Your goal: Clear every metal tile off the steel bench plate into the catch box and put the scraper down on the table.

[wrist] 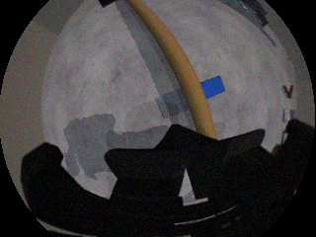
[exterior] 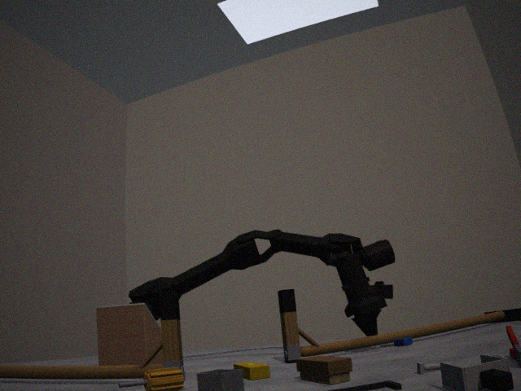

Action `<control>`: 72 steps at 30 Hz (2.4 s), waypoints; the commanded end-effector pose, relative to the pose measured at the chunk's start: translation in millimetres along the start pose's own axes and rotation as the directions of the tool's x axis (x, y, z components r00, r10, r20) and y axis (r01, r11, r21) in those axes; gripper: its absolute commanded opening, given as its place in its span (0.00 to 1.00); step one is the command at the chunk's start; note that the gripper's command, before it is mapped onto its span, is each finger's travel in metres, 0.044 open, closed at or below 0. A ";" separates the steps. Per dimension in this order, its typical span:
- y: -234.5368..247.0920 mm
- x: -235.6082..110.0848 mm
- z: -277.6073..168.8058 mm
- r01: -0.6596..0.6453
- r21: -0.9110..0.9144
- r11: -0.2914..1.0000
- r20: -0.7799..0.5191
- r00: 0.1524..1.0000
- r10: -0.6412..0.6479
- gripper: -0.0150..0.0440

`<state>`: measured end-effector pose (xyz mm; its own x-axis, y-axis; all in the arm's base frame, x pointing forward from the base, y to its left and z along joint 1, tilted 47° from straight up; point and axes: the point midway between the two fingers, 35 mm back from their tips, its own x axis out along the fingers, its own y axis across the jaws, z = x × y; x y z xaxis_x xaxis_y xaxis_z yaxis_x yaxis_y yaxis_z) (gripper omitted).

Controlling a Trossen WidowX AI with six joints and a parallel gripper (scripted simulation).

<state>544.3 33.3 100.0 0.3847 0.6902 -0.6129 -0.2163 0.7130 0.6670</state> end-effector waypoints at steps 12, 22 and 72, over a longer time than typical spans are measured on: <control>-14.1 0.3 6.6 -0.002 -0.009 1.000 0.008 1.000 0.002 0.25; -23.5 1.3 9.4 -0.001 -0.012 1.000 0.010 1.000 0.002 0.25; -71.3 5.1 18.0 0.001 -0.024 1.000 0.025 1.000 -0.001 0.25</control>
<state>576.7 -13.1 64.6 0.4097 0.6884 -0.5985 -0.2399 0.7143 0.6574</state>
